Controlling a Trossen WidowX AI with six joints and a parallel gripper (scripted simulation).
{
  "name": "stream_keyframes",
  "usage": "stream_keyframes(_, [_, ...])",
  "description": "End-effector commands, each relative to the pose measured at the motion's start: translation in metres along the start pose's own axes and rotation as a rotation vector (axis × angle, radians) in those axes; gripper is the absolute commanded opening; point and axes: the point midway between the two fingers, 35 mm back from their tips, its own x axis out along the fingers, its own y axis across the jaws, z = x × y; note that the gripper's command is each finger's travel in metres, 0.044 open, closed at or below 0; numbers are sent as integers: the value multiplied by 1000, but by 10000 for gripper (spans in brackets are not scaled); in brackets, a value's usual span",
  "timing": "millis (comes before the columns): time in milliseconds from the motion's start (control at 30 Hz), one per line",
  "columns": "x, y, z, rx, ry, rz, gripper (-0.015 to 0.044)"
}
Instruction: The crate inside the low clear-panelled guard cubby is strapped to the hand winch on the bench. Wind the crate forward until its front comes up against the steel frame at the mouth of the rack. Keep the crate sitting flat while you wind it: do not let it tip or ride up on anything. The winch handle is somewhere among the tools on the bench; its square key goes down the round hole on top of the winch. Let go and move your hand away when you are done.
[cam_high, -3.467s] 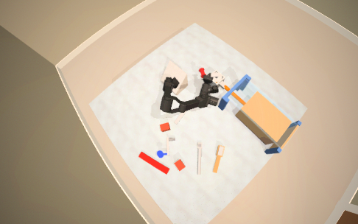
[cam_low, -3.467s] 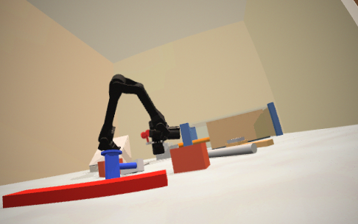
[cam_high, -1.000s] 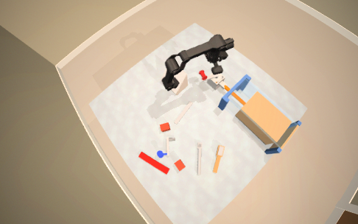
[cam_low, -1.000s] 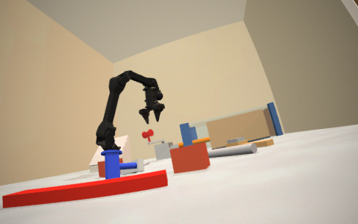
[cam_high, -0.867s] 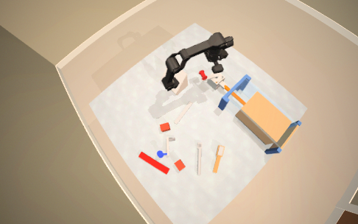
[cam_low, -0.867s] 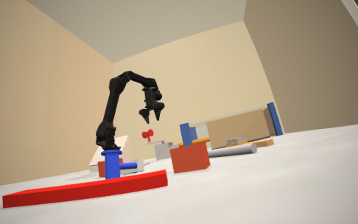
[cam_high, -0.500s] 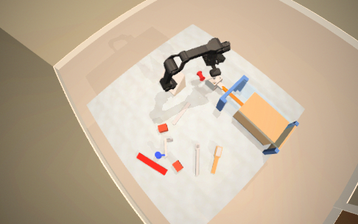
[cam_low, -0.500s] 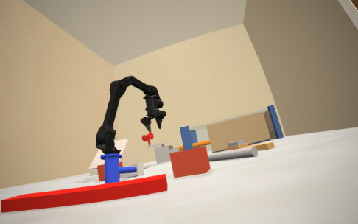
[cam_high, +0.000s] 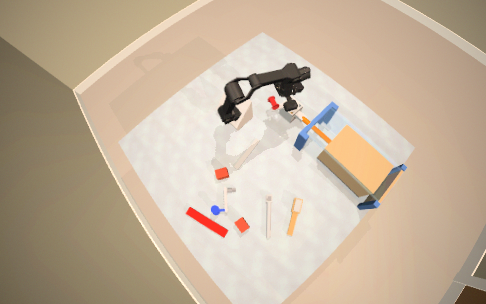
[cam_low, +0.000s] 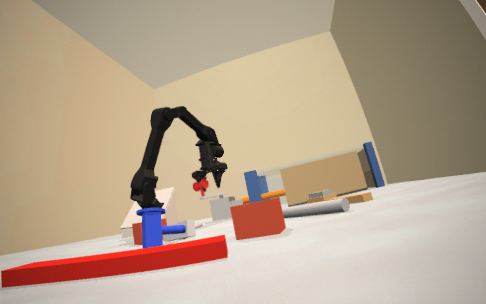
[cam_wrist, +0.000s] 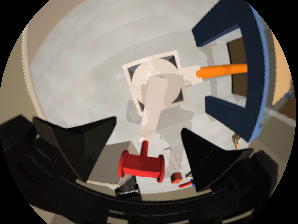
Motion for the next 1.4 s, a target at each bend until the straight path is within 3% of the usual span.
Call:
stream_keyframes(0, [9, 0, 0, -5, -3, -4, 440])
stream_keyframes(700, [40, -1, 0, -4, -3, -5, 440])
stream_keyframes(1133, [34, -1, 1, 3, -7, -1, 99])
stream_keyframes(1367, [34, -1, 1, 3, -7, -1, 52])
